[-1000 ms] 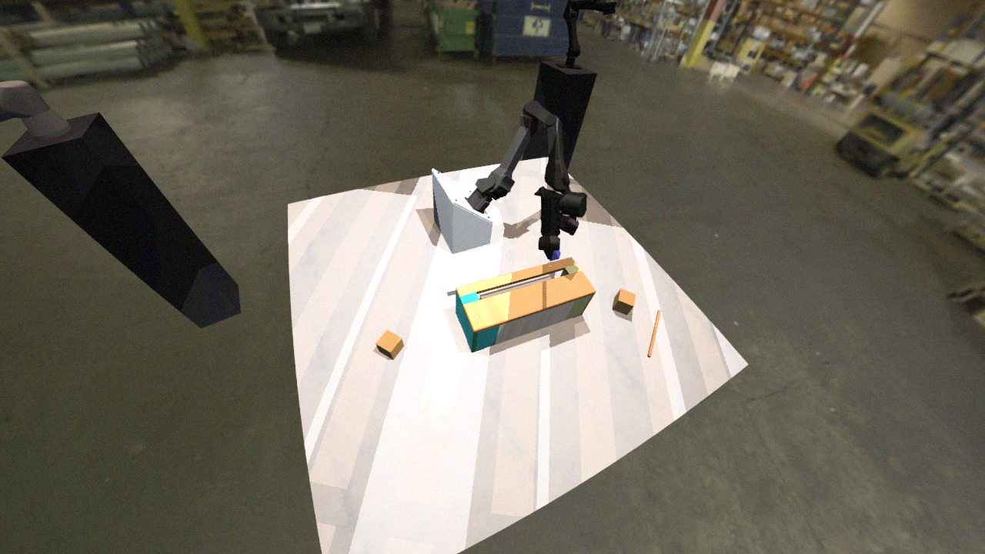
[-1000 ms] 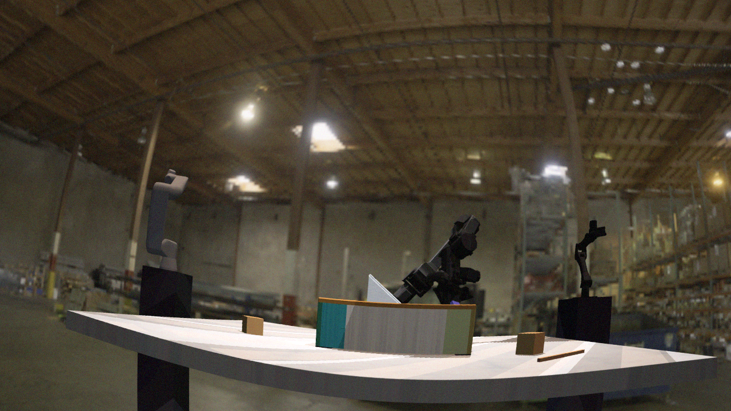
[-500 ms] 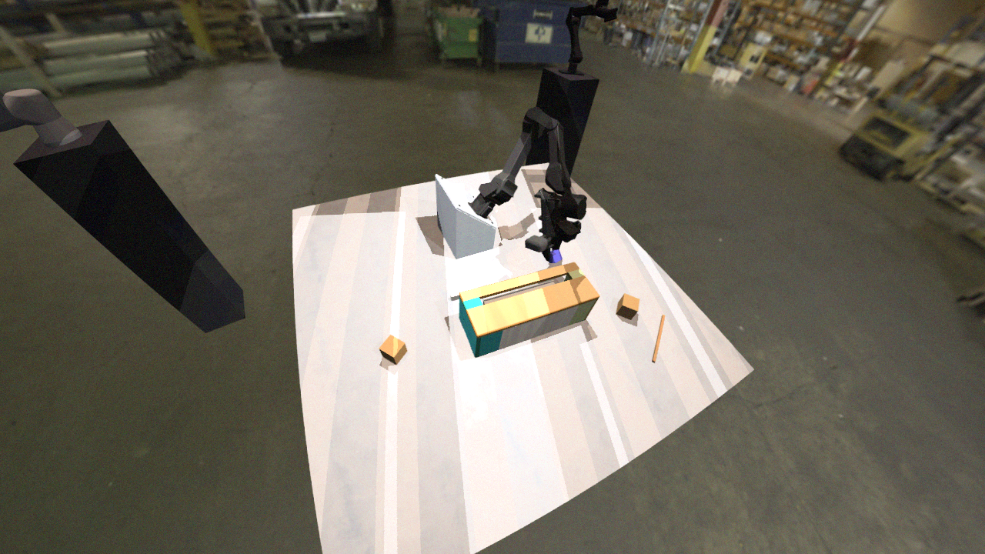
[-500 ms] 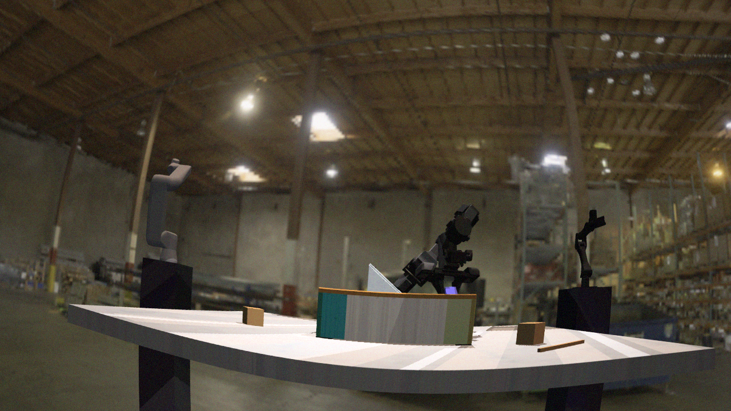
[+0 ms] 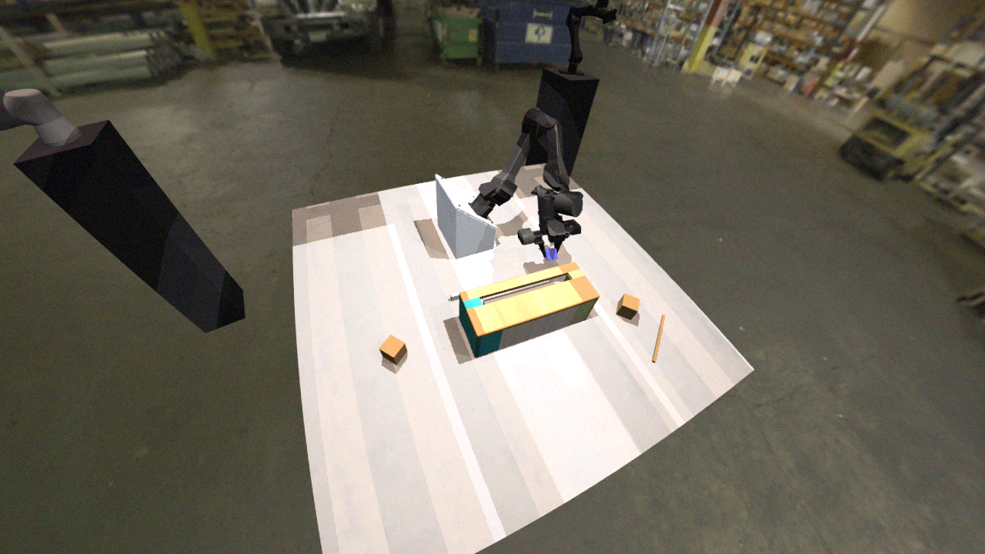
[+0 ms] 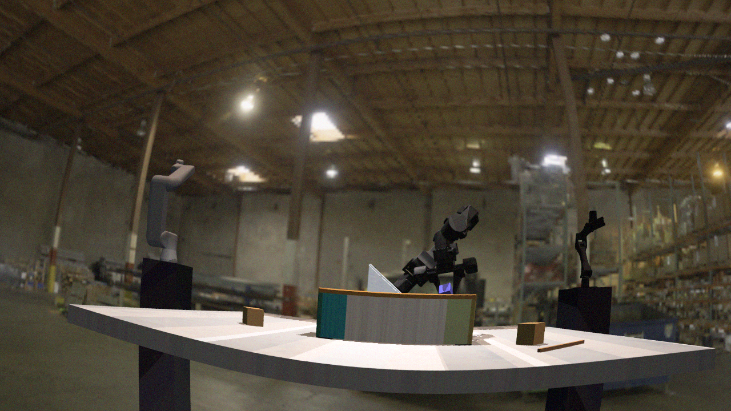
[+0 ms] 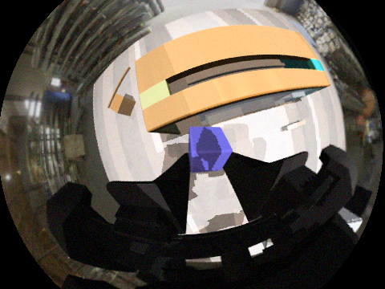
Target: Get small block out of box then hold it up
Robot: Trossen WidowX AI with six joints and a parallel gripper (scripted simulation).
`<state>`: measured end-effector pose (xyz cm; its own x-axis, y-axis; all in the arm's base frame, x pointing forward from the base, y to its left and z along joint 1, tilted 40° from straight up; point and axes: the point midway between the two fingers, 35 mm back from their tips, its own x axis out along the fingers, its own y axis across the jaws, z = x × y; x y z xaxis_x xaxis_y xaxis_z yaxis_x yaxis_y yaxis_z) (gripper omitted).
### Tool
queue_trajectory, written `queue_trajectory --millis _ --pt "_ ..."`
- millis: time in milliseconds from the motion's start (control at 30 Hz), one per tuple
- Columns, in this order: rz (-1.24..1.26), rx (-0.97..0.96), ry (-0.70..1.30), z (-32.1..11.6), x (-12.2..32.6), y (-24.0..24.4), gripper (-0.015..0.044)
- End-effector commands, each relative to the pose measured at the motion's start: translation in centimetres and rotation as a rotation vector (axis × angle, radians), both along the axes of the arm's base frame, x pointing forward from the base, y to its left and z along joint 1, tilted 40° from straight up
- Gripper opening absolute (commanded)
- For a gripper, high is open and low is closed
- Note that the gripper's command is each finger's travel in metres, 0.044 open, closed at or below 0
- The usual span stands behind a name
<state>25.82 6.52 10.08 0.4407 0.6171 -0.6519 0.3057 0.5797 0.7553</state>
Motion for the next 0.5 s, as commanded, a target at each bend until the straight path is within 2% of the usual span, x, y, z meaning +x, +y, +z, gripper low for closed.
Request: queue_trajectory --millis 0,467 --pt "-0.085 0.064 0.069 0.27 -0.18 -0.25 0.0" --pt "-0.428 0.336 0.398 0.69 -0.82 -1.06 0.0"
